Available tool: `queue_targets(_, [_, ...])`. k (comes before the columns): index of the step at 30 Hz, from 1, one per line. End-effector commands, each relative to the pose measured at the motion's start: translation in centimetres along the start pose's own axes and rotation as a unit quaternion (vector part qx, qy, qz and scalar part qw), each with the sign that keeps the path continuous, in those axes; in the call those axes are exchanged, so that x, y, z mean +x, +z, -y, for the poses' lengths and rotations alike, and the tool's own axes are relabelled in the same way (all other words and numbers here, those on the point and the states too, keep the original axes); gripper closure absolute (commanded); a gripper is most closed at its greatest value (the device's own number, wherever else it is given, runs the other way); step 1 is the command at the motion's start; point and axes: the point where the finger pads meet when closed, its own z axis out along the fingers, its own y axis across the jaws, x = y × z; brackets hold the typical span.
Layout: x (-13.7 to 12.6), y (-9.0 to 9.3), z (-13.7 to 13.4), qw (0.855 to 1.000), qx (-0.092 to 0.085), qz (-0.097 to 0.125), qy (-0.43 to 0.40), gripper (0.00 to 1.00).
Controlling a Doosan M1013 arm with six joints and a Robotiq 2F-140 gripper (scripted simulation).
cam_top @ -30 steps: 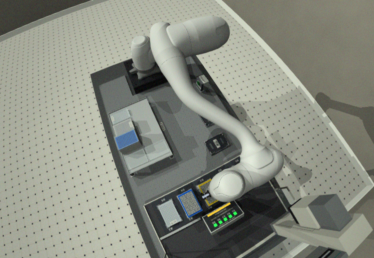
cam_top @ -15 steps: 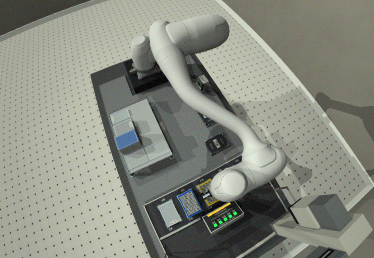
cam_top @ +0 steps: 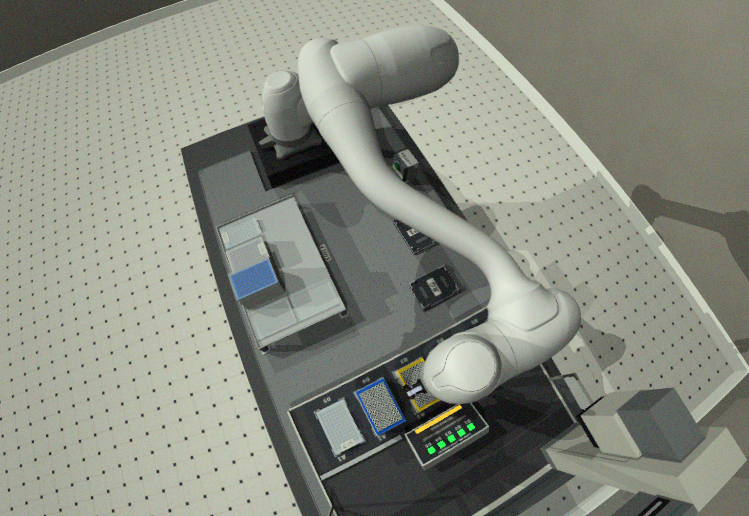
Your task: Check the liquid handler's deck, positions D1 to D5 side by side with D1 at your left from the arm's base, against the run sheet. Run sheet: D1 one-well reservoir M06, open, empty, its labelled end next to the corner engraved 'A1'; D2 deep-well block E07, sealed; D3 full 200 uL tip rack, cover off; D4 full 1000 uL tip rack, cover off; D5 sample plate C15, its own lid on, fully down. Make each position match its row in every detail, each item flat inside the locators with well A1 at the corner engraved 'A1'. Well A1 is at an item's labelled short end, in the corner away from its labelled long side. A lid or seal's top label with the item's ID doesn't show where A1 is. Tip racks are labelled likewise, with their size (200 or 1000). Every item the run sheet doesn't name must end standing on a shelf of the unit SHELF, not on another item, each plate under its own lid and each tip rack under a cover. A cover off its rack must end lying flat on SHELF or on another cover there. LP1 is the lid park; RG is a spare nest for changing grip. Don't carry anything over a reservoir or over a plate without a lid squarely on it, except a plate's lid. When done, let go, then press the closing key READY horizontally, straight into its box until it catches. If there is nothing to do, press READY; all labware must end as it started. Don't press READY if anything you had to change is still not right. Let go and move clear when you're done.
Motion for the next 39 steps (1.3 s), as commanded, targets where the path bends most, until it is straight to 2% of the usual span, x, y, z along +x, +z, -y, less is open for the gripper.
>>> queue_targets(1, [0.0, -0.5, 0.0, 1.000, 0.000, -0.001, 0.000, 0.34])
queue_targets(39, [0.0, -6.2, 0.0, 1.000, 0.000, -0.001, 0.000, 0.34])
